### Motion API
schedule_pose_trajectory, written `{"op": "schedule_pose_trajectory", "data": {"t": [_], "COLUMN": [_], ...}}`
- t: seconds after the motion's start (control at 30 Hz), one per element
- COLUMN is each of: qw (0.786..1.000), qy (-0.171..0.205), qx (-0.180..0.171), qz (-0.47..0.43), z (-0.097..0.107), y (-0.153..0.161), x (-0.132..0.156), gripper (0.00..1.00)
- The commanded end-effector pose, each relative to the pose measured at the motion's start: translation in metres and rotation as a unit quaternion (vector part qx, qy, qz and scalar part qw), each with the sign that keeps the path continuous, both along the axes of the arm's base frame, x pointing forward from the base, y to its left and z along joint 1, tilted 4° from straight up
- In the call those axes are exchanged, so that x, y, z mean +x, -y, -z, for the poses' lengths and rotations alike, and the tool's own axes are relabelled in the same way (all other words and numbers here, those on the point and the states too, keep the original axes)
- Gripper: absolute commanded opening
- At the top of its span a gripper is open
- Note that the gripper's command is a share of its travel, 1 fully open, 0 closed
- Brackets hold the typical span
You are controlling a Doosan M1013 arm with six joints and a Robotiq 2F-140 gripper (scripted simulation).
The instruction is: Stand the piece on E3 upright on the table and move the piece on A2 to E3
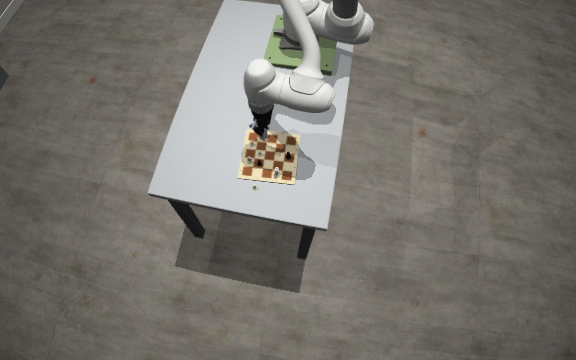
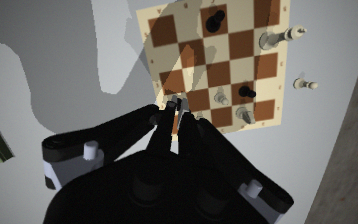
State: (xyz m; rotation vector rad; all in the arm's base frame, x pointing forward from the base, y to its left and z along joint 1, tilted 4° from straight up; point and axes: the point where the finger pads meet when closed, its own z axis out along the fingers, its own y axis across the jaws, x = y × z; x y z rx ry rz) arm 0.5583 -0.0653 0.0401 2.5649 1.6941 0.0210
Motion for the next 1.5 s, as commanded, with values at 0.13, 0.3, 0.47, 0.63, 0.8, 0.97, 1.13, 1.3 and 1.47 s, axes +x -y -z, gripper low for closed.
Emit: {"op": "schedule_pose_trajectory", "data": {"t": [0.13, 0.3, 0.47, 0.63, 0.8, 0.97, 1.13, 1.3, 1.47], "qw": [1.0, 1.0, 1.0, 1.0, 1.0, 1.0, 1.0, 1.0, 1.0], "qy": [0.0, 0.0, 0.0, 0.0, 0.0, 0.0, 0.0, 0.0, 0.0], "qx": [0.0, 0.0, 0.0, 0.0, 0.0, 0.0, 0.0, 0.0, 0.0], "qz": [0.0, 0.0, 0.0, 0.0, 0.0, 0.0, 0.0, 0.0, 0.0], "z": [0.0, 0.0, 0.0, 0.0, 0.0, 0.0, -0.009, -0.025, -0.062], "y": [0.0, 0.0, 0.0, 0.0, 0.0, 0.0, 0.0, -0.001, -0.003], "x": [0.0, 0.0, 0.0, 0.0, 0.0, 0.0, 0.0, -0.001, -0.003], "gripper": [0.0, 0.0, 0.0, 0.0, 0.0, 0.0, 0.0, 0.0, 0.0]}}
